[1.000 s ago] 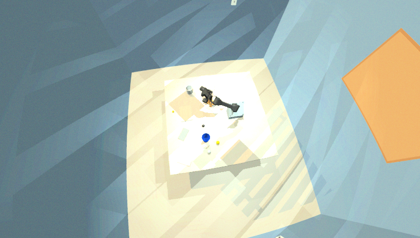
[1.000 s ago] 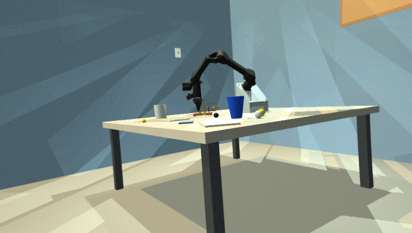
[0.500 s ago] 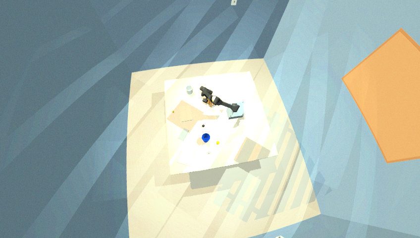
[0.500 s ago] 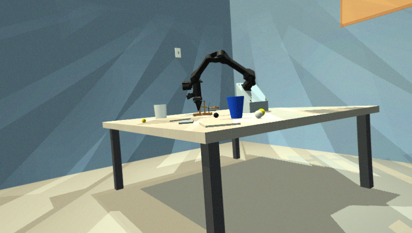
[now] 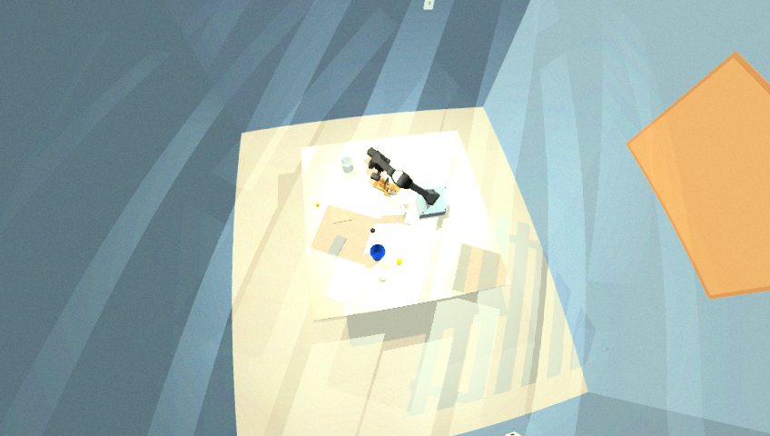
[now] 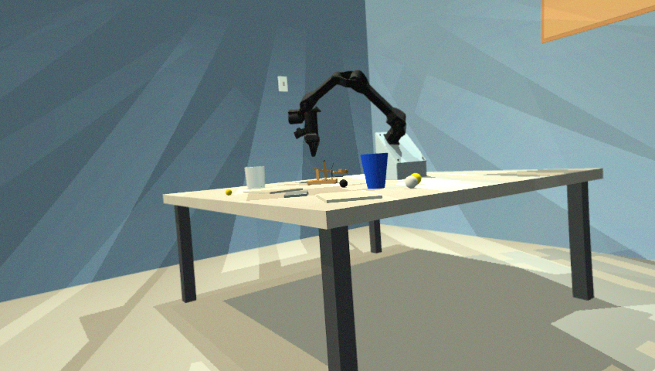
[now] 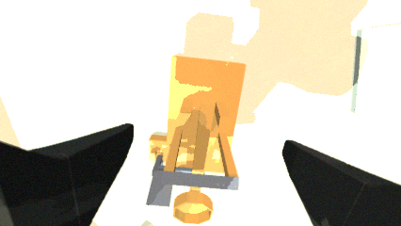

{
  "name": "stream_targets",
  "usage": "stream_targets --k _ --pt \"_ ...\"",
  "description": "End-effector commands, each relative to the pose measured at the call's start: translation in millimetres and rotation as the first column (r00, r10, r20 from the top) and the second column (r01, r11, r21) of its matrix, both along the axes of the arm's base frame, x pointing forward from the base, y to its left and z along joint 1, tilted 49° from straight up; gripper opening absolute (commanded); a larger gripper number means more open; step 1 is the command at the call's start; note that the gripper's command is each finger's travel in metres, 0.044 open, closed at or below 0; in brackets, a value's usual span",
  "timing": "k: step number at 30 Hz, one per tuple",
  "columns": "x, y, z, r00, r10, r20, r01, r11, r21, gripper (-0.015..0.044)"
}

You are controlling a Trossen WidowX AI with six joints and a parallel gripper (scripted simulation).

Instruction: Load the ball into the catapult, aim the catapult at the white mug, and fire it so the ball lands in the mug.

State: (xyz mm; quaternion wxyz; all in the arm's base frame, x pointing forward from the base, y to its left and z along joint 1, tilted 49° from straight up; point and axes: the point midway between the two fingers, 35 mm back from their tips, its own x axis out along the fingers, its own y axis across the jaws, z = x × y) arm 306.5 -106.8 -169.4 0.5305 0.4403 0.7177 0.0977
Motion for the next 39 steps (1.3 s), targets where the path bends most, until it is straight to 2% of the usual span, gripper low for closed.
stream_targets --k 1,5,6,10,11,21,32,39 --pt "2 -26 23 1.000 -0.004 0.012 0.004 1.000 -0.009 0.0440" --pt "1 -42 39 1.000 -0.005 0.016 0.005 1.000 -0.012 0.0440" --pt "-2 -24 25 1.000 0.000 -0.008 0.000 1.000 0.002 0.0414" --pt "16 6 44 0.997 0.075 -0.005 -0.075 0.997 -0.037 0.0309" --pt "24 14 50 0.996 0.088 0.013 -0.087 0.995 -0.046 0.0300" --pt "83 132 120 0.946 0.239 0.220 -0.224 0.970 -0.093 0.0300" --pt "83 286 215 0.815 0.382 0.436 -0.403 0.914 -0.047 0.0300" --pt "76 293 220 0.807 0.388 0.446 -0.414 0.909 -0.042 0.0300"
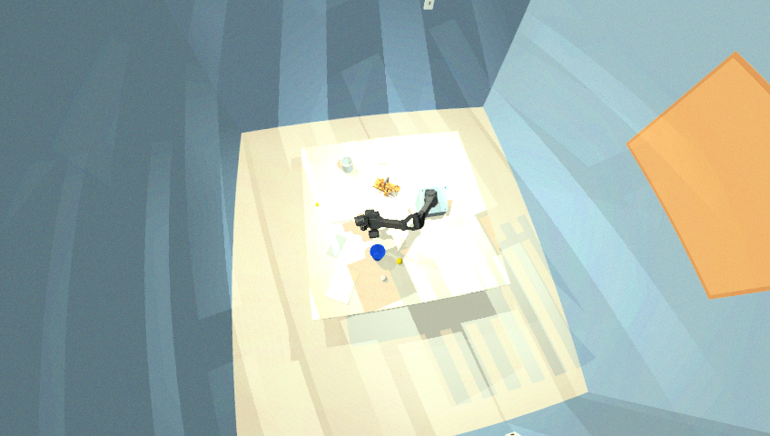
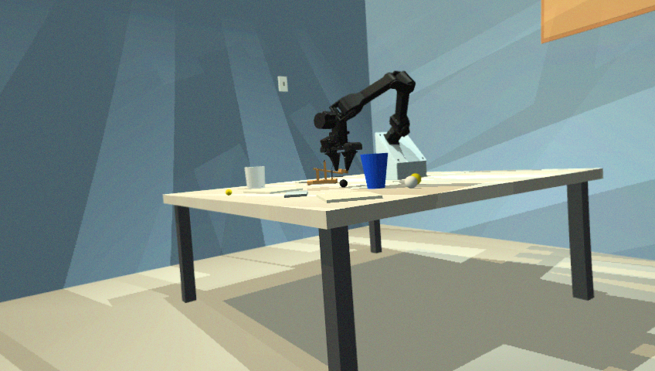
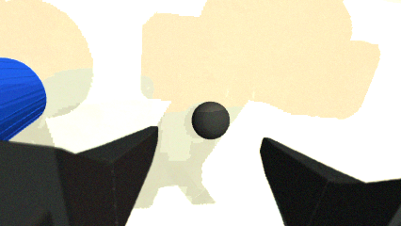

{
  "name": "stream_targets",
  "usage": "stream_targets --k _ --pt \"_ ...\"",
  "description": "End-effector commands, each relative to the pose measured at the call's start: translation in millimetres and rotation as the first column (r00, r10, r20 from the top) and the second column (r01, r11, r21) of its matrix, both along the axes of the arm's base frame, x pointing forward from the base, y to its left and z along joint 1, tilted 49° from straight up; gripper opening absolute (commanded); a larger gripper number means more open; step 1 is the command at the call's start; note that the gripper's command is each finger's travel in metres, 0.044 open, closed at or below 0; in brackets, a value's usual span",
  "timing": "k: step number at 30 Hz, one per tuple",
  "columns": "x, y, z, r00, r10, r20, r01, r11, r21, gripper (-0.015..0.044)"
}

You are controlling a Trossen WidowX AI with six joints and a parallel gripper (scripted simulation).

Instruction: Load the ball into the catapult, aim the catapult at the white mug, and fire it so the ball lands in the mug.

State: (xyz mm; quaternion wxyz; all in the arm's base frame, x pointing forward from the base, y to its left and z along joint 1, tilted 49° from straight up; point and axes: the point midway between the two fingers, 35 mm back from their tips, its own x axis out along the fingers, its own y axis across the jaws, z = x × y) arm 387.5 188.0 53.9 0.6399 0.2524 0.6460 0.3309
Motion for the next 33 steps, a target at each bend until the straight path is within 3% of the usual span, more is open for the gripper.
stream_targets --k 1,33 --pt "-6 -1 -5 1.000 -0.011 -0.020 0.011 1.000 0.002 0.0300" --pt "-10 39 -39 1.000 -0.010 -0.021 0.011 1.000 0.004 0.0300"
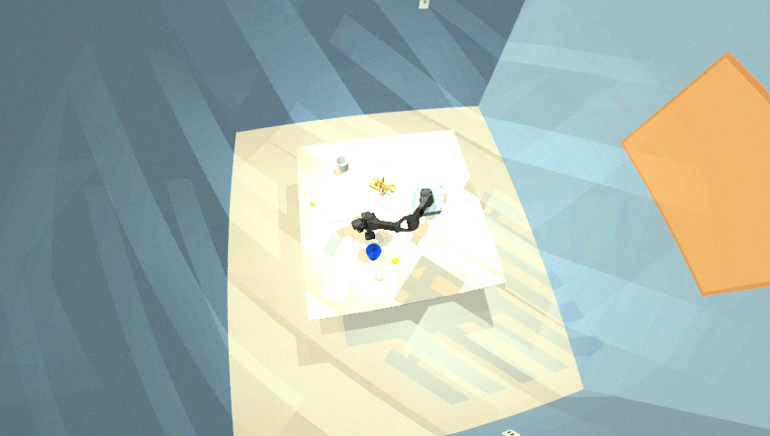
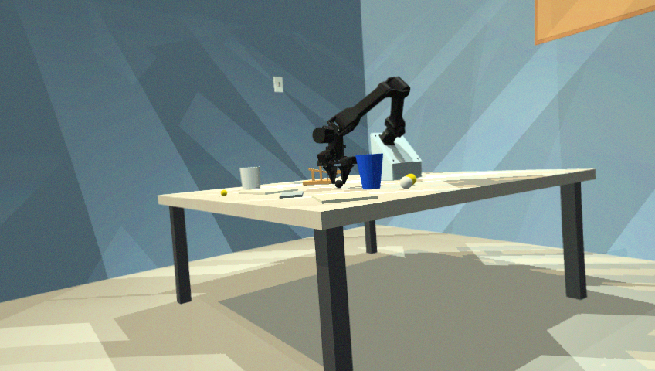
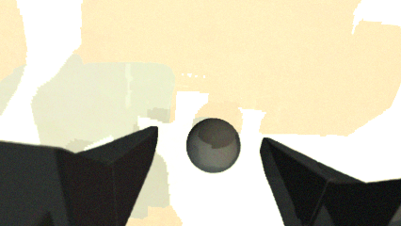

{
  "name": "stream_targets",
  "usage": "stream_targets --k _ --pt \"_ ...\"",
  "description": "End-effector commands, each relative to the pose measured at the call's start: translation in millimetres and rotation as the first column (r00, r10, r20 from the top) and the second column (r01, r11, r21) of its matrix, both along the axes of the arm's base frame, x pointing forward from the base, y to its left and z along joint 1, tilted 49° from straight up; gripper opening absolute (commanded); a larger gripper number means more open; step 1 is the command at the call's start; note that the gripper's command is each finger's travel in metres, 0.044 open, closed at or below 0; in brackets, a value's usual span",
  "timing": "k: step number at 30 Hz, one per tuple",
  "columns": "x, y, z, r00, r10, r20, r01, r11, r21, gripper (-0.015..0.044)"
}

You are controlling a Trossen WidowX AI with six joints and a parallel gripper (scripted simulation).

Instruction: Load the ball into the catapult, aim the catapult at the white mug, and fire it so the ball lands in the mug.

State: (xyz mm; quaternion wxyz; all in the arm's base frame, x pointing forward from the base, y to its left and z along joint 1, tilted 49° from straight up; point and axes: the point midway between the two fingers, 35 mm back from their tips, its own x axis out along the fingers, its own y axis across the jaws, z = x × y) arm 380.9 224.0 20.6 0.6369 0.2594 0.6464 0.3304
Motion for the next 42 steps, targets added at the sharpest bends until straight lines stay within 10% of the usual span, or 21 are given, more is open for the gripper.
stream_targets --k 1,19,42 --pt "-3 3 -6 1.000 -0.003 -0.012 0.003 1.000 -0.005 0.0300" --pt "-1 -6 0 1.000 -0.003 -0.011 0.003 1.000 -0.009 0.0004" --pt "3 -114 49 0.999 -0.017 -0.031 0.016 0.999 -0.030 0.0000"
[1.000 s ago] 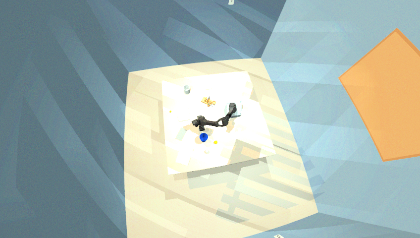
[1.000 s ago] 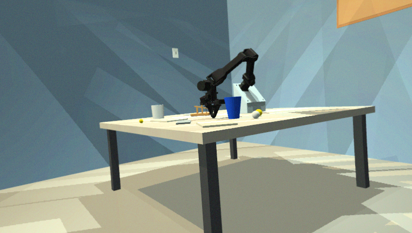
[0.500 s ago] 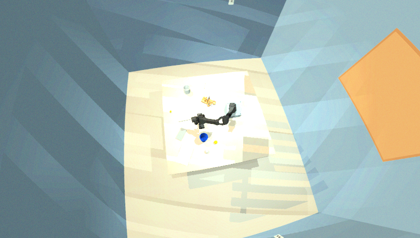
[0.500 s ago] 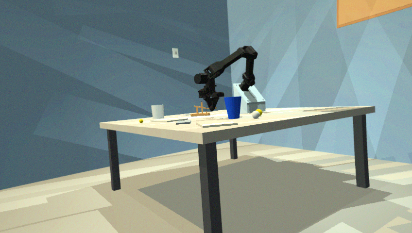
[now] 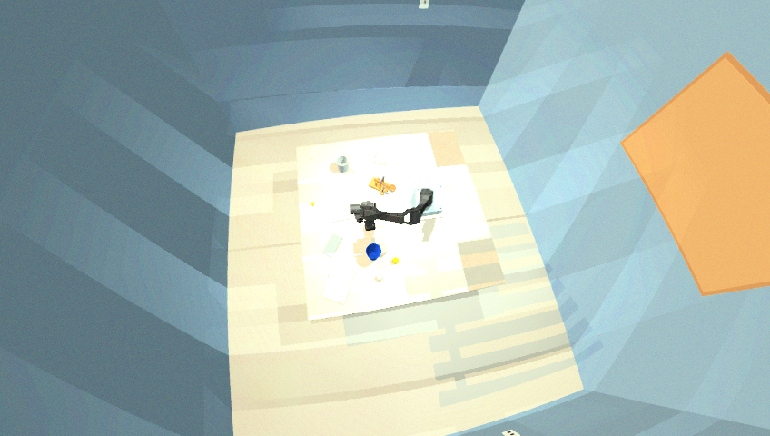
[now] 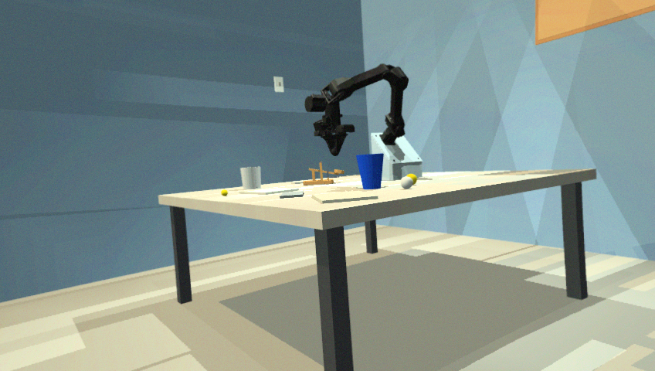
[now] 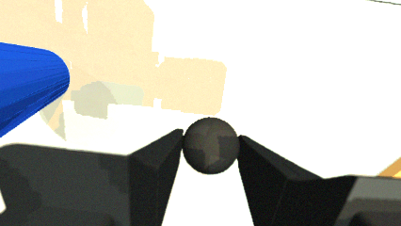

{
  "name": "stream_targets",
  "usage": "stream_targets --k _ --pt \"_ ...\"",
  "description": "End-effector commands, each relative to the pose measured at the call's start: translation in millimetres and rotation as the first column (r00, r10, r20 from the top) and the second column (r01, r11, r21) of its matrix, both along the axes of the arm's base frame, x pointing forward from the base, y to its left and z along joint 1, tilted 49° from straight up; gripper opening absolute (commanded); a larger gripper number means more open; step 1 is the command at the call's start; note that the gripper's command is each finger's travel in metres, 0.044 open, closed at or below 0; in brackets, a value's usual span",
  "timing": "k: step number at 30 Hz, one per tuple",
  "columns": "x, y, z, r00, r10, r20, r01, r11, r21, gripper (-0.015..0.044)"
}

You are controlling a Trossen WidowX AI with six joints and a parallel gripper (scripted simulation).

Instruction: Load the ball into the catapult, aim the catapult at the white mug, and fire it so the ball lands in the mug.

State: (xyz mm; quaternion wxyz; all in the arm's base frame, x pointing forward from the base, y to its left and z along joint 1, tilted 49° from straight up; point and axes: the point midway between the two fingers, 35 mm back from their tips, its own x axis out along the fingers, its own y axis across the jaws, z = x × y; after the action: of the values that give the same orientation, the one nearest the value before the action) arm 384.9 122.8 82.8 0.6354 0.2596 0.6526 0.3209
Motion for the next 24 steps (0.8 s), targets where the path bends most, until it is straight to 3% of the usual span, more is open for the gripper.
stream_targets --k 1,12,24 --pt "-1 -19 -21 1.000 -0.014 -0.025 0.014 1.000 -0.022 0.0000" --pt "-28 -87 -104 0.978 -0.089 -0.188 0.073 0.993 -0.088 0.0000" --pt "-98 -143 -177 0.892 -0.150 -0.426 0.119 0.988 -0.098 0.0000"
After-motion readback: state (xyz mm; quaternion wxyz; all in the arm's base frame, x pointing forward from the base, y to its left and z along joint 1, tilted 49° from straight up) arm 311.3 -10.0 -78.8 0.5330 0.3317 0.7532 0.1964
